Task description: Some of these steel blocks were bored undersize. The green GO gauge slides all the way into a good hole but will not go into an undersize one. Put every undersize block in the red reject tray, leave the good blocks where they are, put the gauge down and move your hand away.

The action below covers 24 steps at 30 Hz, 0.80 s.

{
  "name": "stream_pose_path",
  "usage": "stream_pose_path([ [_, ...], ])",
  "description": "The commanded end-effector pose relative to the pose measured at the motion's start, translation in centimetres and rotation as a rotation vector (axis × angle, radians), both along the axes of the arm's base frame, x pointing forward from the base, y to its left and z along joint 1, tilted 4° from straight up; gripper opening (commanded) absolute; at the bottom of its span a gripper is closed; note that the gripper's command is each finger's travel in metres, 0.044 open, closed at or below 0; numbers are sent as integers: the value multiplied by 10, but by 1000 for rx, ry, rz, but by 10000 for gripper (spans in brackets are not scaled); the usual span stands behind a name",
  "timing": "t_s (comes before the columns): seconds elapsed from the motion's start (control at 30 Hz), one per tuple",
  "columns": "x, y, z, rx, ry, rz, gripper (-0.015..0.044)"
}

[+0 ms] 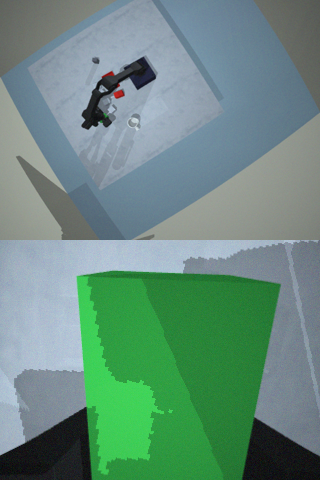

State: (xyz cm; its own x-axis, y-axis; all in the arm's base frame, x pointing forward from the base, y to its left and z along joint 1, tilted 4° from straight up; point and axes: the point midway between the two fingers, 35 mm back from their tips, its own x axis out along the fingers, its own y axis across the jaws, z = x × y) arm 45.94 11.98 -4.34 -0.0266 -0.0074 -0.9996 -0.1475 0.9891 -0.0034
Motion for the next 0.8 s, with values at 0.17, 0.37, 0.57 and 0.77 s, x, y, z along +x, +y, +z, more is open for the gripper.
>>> stream_pose_path([
  [0.17,7,1,3,3,-13,5,0],
  [0.37,8,1,4,3,-13,5,0],
  [0.57,11,2,4,3,-13,5,0],
  [0.77,12,2,4,3,-13,5,0],
])
